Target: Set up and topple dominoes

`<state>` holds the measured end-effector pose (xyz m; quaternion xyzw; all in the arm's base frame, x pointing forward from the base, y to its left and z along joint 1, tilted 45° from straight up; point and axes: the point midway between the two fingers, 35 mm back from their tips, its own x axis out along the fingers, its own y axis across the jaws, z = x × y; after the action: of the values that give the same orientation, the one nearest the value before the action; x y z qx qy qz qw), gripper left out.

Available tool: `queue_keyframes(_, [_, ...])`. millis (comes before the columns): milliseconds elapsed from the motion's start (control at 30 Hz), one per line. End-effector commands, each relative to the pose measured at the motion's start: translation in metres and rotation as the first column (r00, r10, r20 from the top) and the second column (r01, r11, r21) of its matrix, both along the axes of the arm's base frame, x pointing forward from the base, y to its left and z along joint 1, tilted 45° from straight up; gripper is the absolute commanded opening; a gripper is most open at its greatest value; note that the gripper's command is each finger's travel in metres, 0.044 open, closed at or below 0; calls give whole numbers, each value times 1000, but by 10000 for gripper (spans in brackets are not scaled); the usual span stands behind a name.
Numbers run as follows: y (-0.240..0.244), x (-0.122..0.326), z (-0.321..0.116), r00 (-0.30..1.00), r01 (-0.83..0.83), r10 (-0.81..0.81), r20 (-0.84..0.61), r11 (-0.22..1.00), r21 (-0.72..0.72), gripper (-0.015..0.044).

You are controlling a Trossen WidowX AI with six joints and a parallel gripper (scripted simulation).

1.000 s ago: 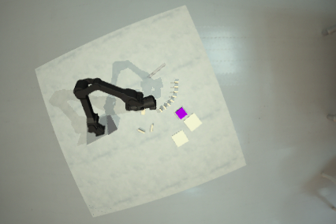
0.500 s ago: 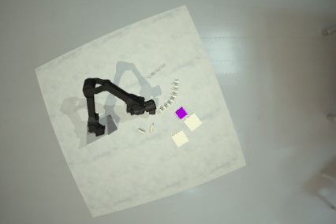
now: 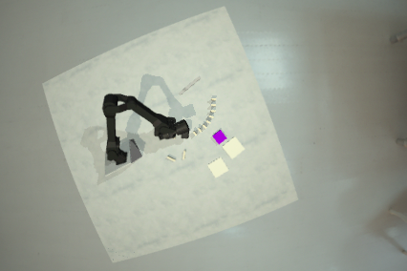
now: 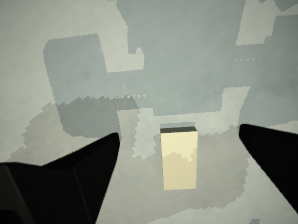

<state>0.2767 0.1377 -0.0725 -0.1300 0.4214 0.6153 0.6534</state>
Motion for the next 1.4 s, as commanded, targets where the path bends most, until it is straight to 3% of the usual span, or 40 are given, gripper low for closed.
queue_keyframes(0, [1,-2,-3,1000,4,-4,-10,1000,2,440])
queue_keyframes(67, [1,-2,-3,1000,4,-4,-10,1000,2,440])
queue_keyframes(500, [1,-2,-3,1000,4,-4,-10,1000,2,107])
queue_keyframes(833, [-1,-1,-1,1000,4,-4,-10,1000,2,107])
queue_keyframes(1200, [-102,22,106,1000,4,-4,-9,1000,-5,107])
queue_keyframes(1367, [-108,24,113,1000,4,-4,-9,1000,-6,107])
